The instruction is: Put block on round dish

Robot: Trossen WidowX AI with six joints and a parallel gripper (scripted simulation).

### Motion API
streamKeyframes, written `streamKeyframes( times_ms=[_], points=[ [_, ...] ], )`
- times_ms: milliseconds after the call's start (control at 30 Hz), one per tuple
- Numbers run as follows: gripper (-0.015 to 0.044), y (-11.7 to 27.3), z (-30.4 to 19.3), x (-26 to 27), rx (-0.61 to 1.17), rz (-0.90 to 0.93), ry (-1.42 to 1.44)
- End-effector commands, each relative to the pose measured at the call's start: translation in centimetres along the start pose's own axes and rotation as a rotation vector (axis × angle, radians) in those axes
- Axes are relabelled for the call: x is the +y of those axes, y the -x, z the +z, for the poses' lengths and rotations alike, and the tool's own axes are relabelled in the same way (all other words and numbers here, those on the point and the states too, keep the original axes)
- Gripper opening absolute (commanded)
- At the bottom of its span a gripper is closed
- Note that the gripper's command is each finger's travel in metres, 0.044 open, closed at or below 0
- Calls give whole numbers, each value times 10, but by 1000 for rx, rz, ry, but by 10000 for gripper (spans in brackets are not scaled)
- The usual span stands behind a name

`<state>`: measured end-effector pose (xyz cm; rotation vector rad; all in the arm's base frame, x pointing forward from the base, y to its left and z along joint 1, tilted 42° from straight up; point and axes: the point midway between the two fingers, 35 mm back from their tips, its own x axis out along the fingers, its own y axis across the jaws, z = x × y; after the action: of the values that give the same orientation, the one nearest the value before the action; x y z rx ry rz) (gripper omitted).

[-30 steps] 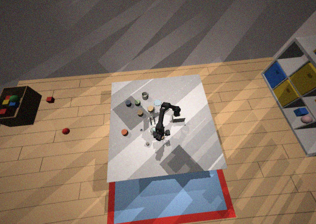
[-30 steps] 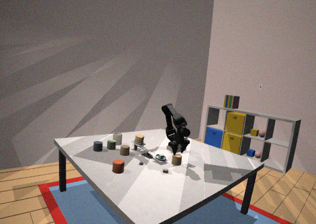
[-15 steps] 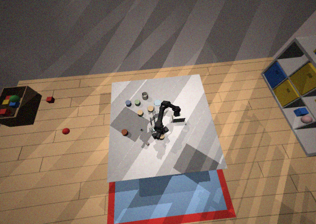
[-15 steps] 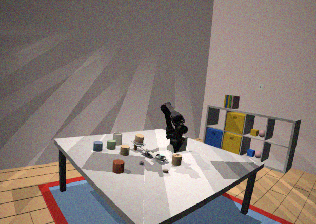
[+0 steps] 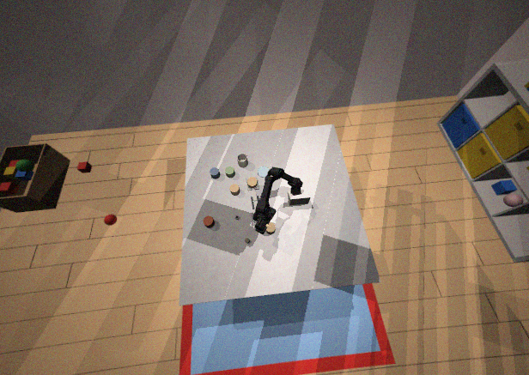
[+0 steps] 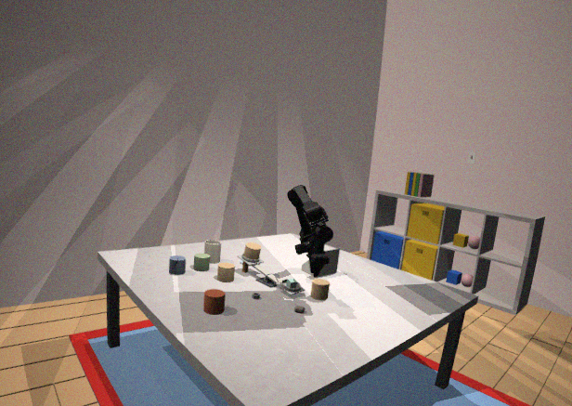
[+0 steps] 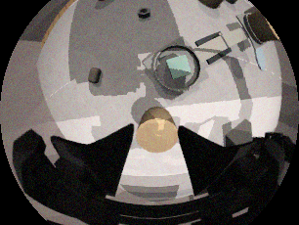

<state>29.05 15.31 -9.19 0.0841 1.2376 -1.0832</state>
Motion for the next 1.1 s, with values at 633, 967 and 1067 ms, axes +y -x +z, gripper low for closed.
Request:
streamKeyframes(
  times_ms=[633,967,1067],
  points=[
    [260,-2,35,-10,9,-21,814],
    [260,-3,49,-15,20,-27,1158],
    [260,-3,53,-17,24,-28,1261]
  ],
)
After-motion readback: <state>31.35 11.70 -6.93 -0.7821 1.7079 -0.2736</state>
